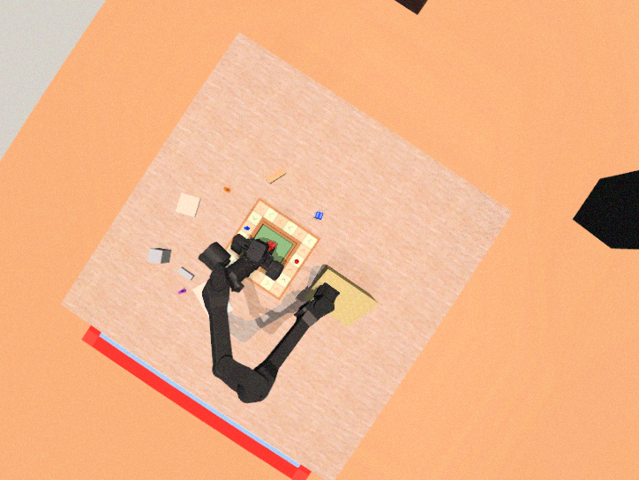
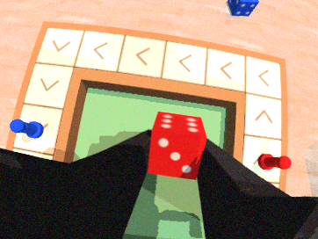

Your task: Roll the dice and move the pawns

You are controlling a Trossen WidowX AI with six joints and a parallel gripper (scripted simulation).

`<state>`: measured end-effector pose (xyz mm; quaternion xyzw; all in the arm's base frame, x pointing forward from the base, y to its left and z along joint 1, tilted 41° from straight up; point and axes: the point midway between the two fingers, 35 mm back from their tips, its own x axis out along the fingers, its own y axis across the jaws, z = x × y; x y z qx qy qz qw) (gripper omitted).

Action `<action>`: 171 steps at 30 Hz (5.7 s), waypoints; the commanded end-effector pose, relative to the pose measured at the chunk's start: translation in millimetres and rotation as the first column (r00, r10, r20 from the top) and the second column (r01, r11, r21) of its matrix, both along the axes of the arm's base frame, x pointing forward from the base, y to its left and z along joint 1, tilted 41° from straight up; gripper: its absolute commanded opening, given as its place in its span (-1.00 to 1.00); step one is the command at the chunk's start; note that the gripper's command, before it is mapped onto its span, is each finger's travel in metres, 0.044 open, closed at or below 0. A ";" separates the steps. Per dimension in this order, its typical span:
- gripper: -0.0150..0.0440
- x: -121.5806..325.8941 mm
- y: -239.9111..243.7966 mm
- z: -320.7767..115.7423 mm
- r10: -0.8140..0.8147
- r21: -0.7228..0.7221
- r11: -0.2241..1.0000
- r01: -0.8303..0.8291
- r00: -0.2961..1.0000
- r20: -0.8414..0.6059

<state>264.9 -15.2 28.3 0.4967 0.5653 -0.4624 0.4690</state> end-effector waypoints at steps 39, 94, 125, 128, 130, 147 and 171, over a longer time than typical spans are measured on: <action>0.40 9.0 -4.6 49.7 -0.021 -0.261 0.964 0.050 0.994 0.111; 0.44 -71.4 -160.8 -140.9 0.705 -0.242 -0.098 -0.965 -0.239 0.668; 0.44 -71.8 -133.0 -177.2 0.704 -0.243 -0.098 -0.965 -0.240 0.668; 0.44 -71.9 -130.0 -181.0 0.704 -0.243 -0.098 -0.965 -0.240 0.668; 0.44 -72.0 -128.0 -183.5 0.704 -0.244 -0.098 -0.965 -0.240 0.668; -0.21 -72.4 -123.5 -189.0 0.704 -0.244 -0.098 -0.965 -0.240 0.669; -0.49 -66.1 -200.5 -92.9 0.706 -0.241 -0.098 -0.965 -0.239 0.667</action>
